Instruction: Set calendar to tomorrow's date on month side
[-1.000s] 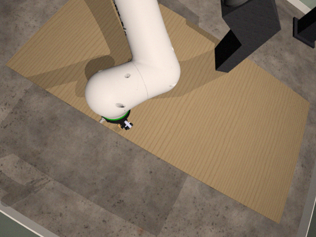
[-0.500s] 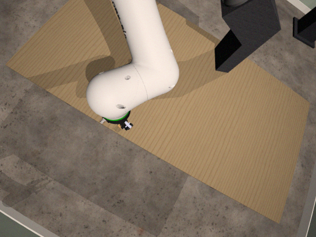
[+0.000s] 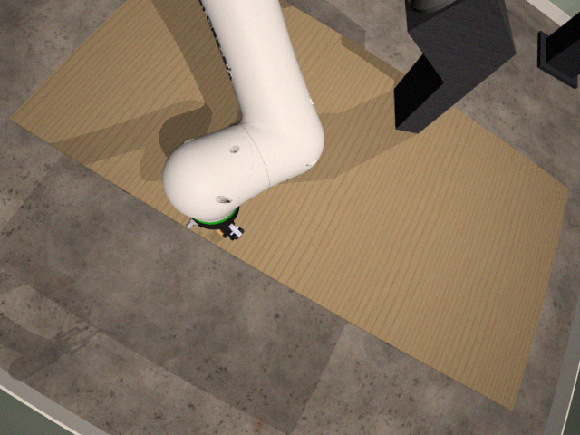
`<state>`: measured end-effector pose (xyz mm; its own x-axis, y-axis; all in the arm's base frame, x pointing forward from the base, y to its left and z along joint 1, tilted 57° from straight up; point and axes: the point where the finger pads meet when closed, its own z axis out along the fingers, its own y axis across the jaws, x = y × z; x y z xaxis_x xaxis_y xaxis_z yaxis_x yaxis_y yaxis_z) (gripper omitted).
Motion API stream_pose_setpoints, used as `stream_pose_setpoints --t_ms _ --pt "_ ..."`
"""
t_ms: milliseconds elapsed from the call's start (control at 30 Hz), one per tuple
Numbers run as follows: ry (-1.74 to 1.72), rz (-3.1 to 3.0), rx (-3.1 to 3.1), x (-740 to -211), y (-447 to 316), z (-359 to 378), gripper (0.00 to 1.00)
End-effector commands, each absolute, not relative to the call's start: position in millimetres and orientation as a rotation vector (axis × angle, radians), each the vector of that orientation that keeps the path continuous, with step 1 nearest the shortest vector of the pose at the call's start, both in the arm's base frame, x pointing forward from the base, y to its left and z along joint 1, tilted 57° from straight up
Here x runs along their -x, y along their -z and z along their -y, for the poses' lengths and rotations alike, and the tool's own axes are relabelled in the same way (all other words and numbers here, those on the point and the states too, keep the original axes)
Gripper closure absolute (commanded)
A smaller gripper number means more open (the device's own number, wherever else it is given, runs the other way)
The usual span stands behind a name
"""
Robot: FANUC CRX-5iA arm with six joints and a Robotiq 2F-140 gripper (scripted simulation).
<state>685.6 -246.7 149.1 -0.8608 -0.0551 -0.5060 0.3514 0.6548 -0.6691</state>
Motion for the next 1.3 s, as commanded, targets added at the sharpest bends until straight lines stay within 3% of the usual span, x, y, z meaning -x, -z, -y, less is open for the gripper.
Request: stream_pose_setpoints --t_ms 0,1267 --pt "1.107 -2.381 -0.230 -687 -147 250 0.65" --pt "1.107 -2.381 -0.230 -694 -136 264 0.65"
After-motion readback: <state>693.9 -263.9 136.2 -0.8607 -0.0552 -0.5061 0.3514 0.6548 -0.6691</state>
